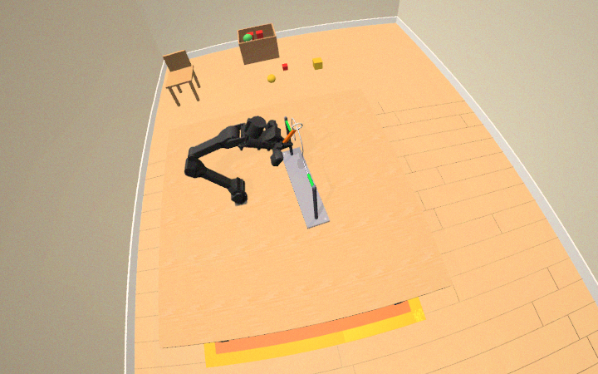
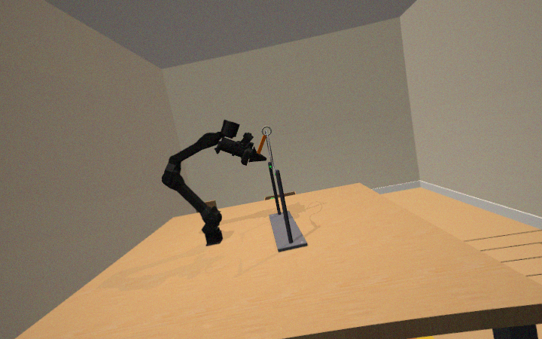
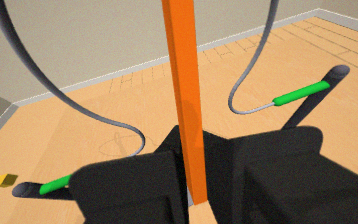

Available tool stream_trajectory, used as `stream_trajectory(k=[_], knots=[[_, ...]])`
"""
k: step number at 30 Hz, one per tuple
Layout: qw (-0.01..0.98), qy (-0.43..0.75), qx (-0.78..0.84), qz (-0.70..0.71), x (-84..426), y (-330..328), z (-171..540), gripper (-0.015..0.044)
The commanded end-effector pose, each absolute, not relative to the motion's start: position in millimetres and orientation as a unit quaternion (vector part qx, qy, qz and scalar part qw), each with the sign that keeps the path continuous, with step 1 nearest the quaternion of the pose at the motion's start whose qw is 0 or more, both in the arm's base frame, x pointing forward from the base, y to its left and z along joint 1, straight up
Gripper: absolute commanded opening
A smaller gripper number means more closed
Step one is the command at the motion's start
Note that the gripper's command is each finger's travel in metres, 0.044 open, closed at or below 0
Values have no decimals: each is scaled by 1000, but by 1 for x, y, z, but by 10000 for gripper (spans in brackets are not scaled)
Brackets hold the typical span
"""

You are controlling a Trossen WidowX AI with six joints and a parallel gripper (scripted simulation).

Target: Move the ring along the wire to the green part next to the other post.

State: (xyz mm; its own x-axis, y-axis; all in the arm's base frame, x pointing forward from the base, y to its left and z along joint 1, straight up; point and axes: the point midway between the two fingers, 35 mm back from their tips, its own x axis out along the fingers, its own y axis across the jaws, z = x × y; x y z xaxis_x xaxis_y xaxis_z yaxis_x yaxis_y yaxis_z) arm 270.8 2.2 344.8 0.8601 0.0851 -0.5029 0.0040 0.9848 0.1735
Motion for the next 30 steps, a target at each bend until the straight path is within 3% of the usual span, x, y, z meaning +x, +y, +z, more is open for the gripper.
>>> stream_trajectory(k=[1,30], knots=[[964,259,54,13,270,0,344,-150],[961,235,-139,-41,271,-14,345,-150]])
